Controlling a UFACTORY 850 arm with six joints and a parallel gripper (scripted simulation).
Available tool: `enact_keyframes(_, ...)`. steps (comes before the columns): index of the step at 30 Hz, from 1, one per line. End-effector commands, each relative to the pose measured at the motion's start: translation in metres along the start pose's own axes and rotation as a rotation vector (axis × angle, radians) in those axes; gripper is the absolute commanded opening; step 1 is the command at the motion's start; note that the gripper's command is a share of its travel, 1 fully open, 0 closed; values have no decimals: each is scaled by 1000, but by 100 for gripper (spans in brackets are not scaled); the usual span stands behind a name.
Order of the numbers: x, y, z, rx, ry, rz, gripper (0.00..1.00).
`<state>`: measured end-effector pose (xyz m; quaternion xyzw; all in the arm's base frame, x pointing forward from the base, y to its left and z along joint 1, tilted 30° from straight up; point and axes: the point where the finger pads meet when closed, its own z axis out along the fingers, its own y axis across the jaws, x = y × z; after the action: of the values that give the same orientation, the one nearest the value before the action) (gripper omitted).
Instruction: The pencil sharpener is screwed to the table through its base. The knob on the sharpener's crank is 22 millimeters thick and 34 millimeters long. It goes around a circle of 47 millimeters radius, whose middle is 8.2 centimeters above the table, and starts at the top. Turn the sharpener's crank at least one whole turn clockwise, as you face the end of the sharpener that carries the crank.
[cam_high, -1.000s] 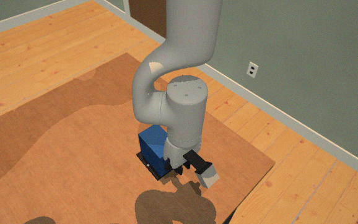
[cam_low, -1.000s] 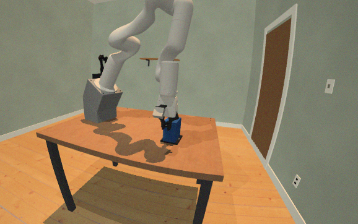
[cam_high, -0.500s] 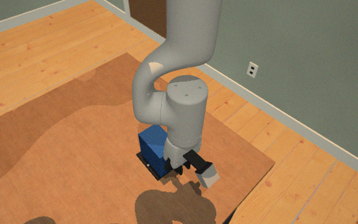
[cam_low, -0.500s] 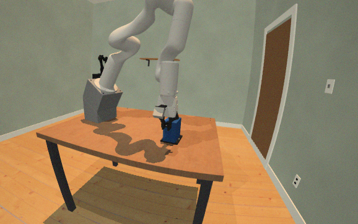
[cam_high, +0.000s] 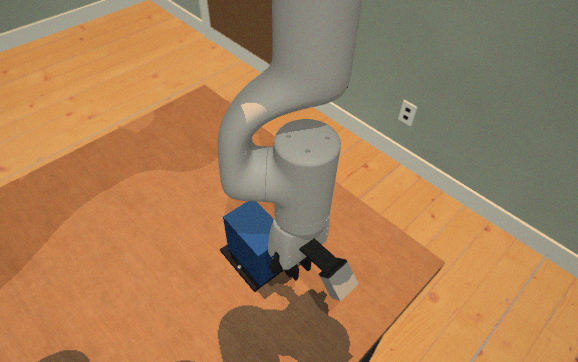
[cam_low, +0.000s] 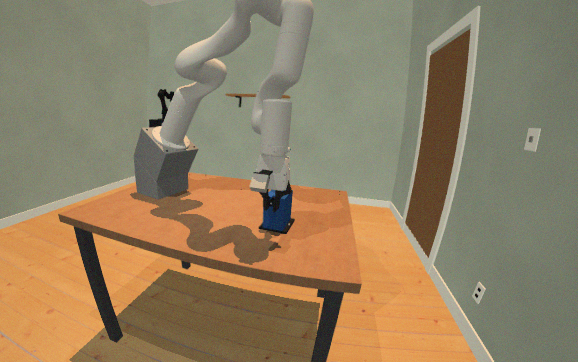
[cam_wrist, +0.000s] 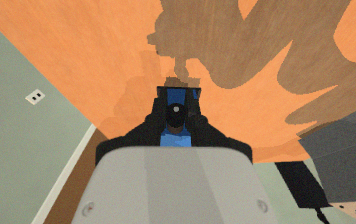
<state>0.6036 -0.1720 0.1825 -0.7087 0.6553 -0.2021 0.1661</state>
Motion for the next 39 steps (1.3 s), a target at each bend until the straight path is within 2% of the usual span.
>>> enact_keyframes(1, 0, -5, 1, -1, -1, 0, 0)
enact_keyframes(11, 0, -19, 8, -1, -1, 0, 0)
enact_keyframes(18, 0, -36, 33, -1, -1, 0, 0)
enact_keyframes(28, 0, -38, 47, -1, -1, 0, 0)
enact_keyframes(39, 0, -38, 52, -1, -1, 0, 0)
